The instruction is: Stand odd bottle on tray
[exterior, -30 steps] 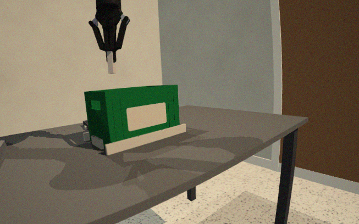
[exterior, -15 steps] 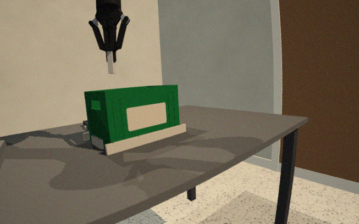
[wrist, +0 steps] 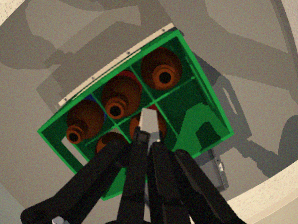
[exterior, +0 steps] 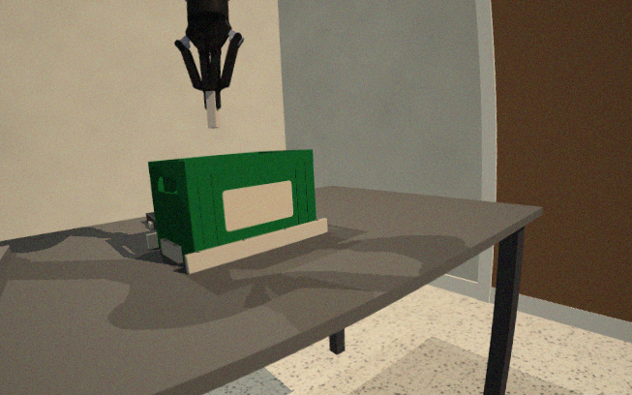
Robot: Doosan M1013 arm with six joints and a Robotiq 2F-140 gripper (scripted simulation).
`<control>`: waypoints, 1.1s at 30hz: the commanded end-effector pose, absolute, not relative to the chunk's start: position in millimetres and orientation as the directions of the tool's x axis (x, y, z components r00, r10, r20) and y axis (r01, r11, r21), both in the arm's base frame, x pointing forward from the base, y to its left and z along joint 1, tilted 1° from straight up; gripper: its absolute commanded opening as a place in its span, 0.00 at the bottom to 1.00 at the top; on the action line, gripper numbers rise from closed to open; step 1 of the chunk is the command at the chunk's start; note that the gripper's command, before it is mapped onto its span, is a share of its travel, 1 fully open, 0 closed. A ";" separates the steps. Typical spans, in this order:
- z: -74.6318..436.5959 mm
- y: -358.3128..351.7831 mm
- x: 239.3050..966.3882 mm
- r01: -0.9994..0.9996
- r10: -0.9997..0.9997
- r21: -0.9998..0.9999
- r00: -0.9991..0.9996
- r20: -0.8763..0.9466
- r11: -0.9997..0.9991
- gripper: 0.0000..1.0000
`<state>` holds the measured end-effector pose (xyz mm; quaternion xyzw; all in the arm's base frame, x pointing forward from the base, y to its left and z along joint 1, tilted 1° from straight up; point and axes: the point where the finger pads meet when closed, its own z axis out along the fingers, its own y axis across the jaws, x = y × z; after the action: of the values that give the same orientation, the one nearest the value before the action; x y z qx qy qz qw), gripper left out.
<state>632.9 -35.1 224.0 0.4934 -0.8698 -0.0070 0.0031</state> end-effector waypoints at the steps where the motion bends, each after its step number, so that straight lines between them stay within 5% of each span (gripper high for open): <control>1: 224.5 -10.8 667.1 -0.858 -0.858 0.016 -0.514 0.000 0.513 0.00; 16: 219.7 66.9 744.9 -0.858 -0.858 0.016 -0.513 0.000 0.513 0.00; 17: 219.7 66.9 744.9 -0.858 -0.858 0.016 -0.513 0.000 0.513 0.38; 33: 219.7 66.9 744.9 -0.858 -0.858 0.016 -0.513 0.000 0.513 0.38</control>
<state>744.9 67.0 219.5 0.4932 -0.8699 -0.0070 0.0042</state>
